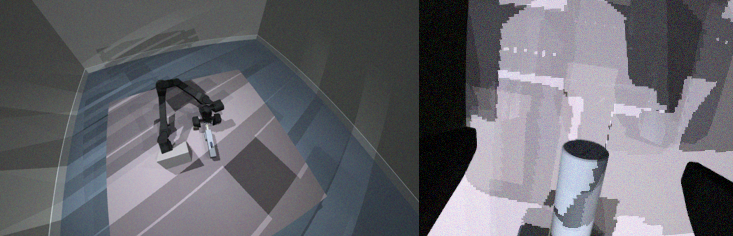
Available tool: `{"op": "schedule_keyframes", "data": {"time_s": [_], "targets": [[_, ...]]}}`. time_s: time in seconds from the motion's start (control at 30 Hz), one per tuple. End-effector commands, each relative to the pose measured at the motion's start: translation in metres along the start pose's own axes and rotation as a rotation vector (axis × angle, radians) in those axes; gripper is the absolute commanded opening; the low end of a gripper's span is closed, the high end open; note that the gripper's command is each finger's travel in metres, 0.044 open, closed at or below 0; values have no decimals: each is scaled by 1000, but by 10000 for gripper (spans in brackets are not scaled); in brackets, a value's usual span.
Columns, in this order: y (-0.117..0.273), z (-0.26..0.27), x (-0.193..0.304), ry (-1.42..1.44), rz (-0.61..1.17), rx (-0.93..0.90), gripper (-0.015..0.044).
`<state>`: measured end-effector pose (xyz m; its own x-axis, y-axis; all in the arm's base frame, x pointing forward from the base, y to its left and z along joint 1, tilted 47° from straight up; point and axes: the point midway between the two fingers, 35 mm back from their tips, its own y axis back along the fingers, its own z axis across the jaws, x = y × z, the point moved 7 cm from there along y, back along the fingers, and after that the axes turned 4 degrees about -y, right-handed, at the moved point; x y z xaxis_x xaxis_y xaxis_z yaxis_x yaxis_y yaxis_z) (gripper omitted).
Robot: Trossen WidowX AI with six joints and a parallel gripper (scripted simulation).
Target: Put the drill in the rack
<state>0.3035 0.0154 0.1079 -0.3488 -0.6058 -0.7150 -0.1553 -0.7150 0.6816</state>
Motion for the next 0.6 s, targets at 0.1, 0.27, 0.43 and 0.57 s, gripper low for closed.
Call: {"op": "schedule_keyframes", "data": {"time_s": [0.1, 0.27, 0.43, 0.57], "targets": [[-2, 0, 4, 4, 0, -1, 440], [-3, 0, 7, 4, 0, -1, 440], [-3, -1, 6, 0, 0, 0, 387], [-3, -1, 6, 0, 0, 0, 282]]}}
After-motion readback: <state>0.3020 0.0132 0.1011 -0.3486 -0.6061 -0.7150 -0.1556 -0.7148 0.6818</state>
